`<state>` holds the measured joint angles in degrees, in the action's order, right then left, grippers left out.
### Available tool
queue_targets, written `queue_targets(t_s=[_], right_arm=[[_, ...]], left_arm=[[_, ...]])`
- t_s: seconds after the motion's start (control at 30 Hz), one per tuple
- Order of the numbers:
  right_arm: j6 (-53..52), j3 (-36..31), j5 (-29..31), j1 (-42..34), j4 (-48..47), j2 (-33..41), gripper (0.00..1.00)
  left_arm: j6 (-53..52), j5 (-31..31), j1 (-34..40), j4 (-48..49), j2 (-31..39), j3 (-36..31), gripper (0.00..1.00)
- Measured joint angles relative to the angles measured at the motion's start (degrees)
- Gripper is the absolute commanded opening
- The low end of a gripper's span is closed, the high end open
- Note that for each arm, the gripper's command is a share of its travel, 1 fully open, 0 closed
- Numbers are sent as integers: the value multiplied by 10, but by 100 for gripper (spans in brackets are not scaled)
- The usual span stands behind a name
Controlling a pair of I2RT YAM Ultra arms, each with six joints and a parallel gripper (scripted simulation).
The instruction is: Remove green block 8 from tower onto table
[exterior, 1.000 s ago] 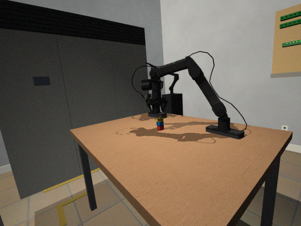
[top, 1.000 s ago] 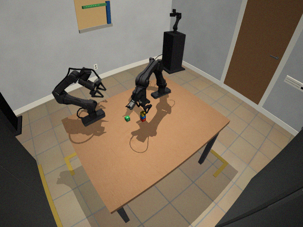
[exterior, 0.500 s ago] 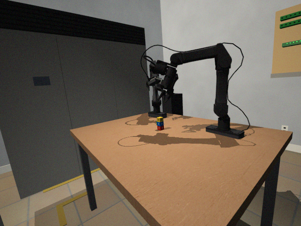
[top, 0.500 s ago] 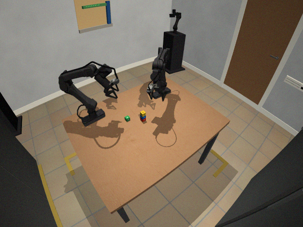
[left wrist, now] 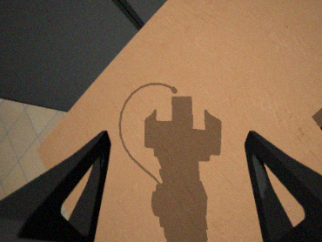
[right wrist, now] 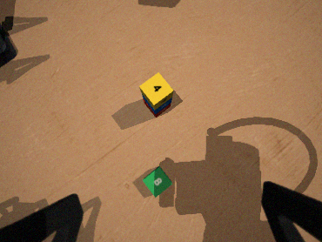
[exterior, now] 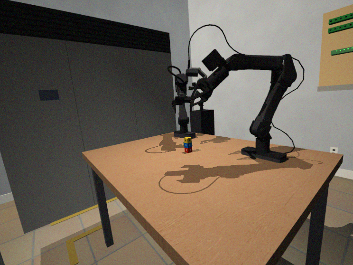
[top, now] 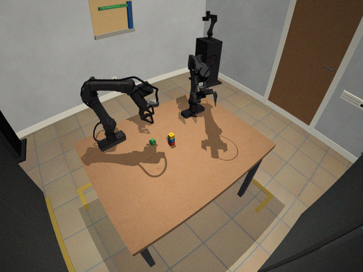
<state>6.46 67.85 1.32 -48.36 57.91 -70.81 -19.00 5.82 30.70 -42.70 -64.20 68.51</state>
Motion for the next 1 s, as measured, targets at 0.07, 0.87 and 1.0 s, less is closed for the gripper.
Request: queue_targets(t_s=[0.07, 0.87, 1.0], right_arm=[[-1, 11, 2, -2, -6, -28, 100], [-6, 70, 9, -14, -50, -234, 100], [-6, 70, 9, -14, -50, -234, 100]], left_arm=[[5, -10, -36, 31, 22, -19, 100], [178, -60, -303, 394, 49, -86, 100], [184, -60, -306, 405, 40, -86, 100]])
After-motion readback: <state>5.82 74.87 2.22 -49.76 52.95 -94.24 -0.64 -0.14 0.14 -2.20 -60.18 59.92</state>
